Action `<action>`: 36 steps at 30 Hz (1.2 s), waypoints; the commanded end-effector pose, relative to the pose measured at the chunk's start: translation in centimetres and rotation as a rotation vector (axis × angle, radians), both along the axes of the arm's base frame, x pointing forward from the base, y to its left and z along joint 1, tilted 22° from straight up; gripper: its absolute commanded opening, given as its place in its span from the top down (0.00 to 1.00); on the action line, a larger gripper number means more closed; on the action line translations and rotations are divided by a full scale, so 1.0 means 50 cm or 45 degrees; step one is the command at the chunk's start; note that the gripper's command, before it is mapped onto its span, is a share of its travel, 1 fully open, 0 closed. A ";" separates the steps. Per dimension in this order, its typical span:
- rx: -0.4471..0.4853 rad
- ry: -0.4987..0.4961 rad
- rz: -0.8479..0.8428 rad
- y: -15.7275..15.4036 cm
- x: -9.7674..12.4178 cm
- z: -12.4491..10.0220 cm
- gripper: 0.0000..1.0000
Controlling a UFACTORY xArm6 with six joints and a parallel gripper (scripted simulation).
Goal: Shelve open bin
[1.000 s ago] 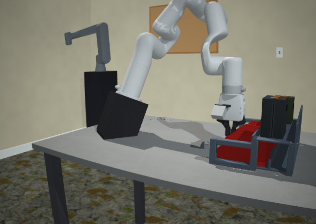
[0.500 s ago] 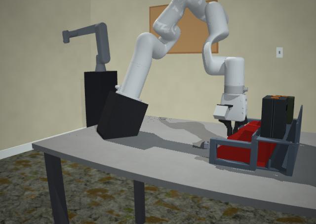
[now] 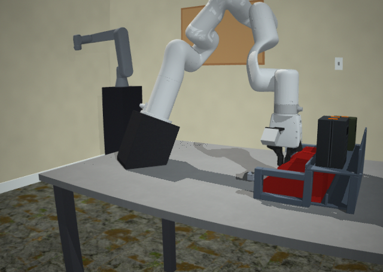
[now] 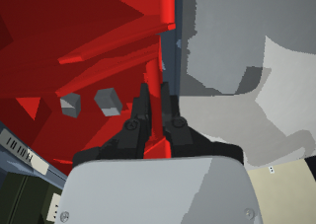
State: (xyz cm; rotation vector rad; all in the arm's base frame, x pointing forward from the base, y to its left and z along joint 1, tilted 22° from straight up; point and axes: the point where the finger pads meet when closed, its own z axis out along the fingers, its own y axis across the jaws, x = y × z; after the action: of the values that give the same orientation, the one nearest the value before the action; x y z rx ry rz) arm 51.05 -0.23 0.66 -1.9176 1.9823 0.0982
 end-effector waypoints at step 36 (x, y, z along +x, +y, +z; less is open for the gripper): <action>-0.001 -0.007 -0.002 0.006 0.008 -0.018 0.00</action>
State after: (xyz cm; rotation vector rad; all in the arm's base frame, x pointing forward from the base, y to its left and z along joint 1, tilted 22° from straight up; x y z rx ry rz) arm 51.45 0.06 -0.26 -1.9155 1.9805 0.0906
